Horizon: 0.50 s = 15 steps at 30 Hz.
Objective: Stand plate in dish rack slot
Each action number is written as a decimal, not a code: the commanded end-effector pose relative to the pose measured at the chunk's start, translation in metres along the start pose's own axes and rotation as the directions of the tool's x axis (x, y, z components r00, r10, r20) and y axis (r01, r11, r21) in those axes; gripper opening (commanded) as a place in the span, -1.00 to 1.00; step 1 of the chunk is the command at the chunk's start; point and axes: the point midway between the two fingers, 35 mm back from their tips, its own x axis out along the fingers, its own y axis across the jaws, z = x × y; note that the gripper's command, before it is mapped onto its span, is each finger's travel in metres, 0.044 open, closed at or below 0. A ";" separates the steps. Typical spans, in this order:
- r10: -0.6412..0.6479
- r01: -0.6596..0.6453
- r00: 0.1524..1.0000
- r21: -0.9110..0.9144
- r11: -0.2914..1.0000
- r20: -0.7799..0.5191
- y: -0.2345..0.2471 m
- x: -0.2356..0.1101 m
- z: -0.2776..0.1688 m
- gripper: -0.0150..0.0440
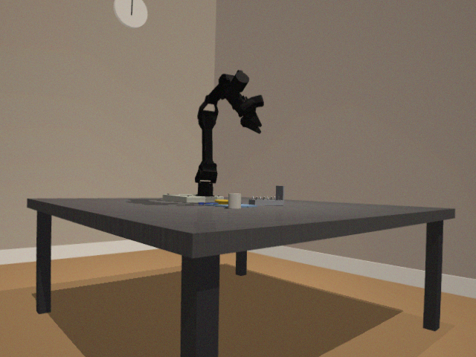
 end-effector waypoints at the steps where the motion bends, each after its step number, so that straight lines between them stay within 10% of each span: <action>1: 0.003 0.006 0.997 0.105 0.994 -0.082 -0.009 0.008 -0.019 0.86; 15: 0.038 0.135 0.929 0.433 0.892 -0.368 -0.030 0.019 -0.090 0.86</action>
